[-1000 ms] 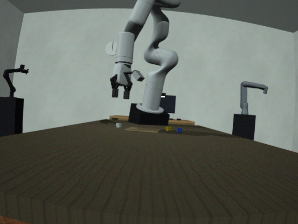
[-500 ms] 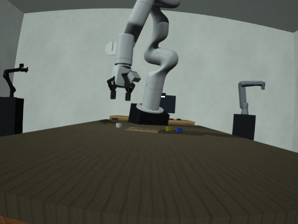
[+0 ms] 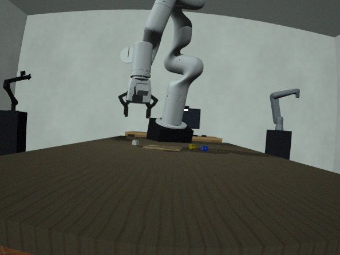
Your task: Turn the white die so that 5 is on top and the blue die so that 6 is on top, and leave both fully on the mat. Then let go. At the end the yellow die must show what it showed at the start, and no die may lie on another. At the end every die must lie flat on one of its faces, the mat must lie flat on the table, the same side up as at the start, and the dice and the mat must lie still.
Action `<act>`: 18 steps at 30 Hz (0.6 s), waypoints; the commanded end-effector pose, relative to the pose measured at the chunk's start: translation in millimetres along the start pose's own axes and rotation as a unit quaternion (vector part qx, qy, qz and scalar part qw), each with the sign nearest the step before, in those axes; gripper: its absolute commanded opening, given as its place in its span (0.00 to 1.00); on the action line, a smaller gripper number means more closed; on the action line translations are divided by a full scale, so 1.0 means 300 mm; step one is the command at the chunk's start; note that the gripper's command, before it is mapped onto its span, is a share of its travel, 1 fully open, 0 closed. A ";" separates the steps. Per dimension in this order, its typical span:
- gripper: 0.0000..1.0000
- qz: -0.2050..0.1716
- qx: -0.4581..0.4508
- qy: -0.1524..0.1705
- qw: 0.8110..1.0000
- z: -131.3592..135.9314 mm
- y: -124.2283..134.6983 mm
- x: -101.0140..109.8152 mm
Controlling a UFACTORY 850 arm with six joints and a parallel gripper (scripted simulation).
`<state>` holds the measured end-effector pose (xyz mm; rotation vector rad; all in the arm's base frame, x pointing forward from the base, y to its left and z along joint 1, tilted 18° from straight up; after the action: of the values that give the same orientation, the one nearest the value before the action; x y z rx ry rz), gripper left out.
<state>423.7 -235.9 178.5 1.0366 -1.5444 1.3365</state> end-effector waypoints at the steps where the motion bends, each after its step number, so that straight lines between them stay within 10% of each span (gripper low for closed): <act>1: 1.00 -0.009 -0.054 0.001 0.998 0.002 -0.006 -0.010; 18: 1.00 -0.009 -0.311 0.004 0.950 0.006 -0.008 -0.068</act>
<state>430.2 -235.8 161.1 0.6763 -1.7728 0.8306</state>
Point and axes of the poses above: the point where the finger pads meet when closed, its own x axis back along the fingers, its own z axis across the jaws, y = z × x, the point moved 4 cm from there along x, back along the fingers, and after that the axes turned 15 degrees about -x, right-handed, at the moved point
